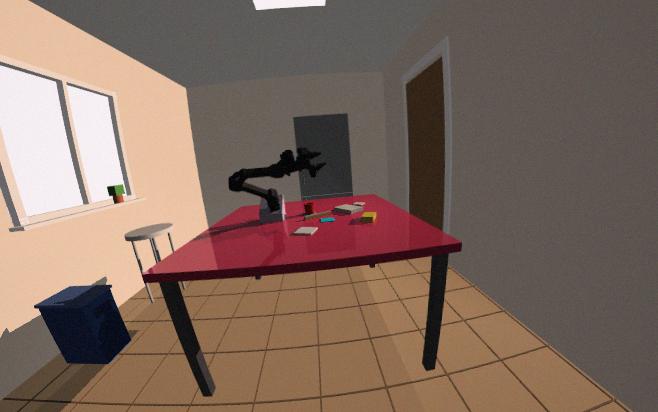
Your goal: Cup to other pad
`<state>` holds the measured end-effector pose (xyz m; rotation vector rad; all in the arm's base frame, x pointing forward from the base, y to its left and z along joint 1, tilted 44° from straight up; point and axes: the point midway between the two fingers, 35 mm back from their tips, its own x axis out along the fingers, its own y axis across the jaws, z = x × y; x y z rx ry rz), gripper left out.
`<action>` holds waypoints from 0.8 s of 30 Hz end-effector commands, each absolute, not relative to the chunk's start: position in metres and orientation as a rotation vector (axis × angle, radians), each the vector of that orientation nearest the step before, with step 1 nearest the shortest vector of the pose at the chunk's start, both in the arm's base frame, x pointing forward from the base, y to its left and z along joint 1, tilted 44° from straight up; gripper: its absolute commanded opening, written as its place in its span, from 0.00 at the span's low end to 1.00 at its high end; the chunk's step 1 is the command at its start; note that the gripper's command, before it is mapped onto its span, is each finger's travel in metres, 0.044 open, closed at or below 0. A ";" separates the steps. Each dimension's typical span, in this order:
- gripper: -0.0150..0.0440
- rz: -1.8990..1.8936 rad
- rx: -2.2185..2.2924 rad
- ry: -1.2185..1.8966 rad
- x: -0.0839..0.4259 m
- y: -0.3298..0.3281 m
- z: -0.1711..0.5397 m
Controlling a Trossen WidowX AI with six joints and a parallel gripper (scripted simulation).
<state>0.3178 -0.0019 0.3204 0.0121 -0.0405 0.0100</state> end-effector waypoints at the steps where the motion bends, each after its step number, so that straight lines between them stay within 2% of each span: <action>1: 0.89 0.010 0.025 -0.027 0.320 -0.001 0.317; 6: 0.67 -0.044 0.328 0.333 0.349 0.017 0.233; 10: 0.50 -0.186 0.524 0.626 0.351 0.035 0.160; 17: 0.50 -0.592 0.674 0.994 0.315 0.054 0.057; 24: 0.50 -1.092 0.559 1.111 0.256 0.055 -0.006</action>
